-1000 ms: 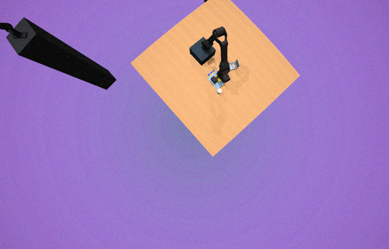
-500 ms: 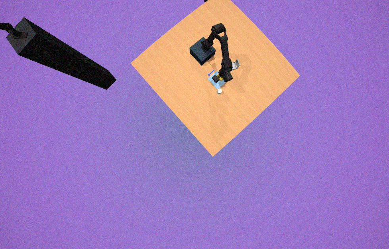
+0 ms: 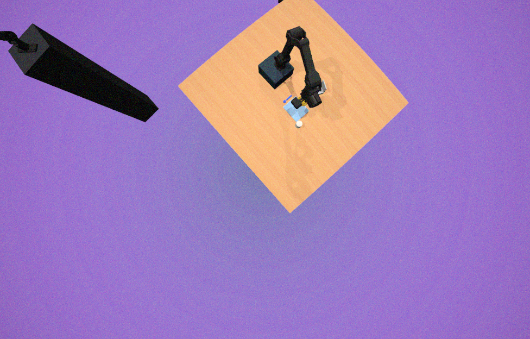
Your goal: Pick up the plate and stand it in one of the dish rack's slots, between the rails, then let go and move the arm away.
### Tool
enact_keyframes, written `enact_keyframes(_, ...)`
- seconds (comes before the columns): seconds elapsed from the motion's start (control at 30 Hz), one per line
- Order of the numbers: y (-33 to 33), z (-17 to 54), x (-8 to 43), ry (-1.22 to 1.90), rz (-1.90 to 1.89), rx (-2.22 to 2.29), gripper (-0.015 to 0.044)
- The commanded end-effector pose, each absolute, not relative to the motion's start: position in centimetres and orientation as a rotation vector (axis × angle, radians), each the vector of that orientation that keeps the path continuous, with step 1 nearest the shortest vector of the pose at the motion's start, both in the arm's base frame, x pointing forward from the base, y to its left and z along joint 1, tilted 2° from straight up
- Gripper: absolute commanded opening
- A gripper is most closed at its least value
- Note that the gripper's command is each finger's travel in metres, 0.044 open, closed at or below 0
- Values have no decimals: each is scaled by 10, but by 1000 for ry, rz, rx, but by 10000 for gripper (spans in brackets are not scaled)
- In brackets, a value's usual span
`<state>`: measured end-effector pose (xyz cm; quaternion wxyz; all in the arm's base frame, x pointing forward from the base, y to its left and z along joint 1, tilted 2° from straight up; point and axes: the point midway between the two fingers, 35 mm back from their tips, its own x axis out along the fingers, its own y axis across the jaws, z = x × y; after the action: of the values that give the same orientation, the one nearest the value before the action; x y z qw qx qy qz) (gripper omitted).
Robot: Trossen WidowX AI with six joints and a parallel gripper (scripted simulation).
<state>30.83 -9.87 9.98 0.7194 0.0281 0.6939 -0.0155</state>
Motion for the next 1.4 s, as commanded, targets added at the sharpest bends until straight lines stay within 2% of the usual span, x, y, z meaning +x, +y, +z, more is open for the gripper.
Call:
enact_keyframes(0.0, -99, 123, 307, 1528, -32, 60, 0)
enact_keyframes(0.27, -98, 136, 306, 1528, -36, 64, 0)
enact_keyframes(0.73, 11, 135, 256, 1507, -338, 392, 0)
enact_keyframes(1.0, 12, 132, 259, 1505, -320, 398, 0)
enact_keyframes(1.37, 23, 87, 299, 1426, -33, 463, 0)
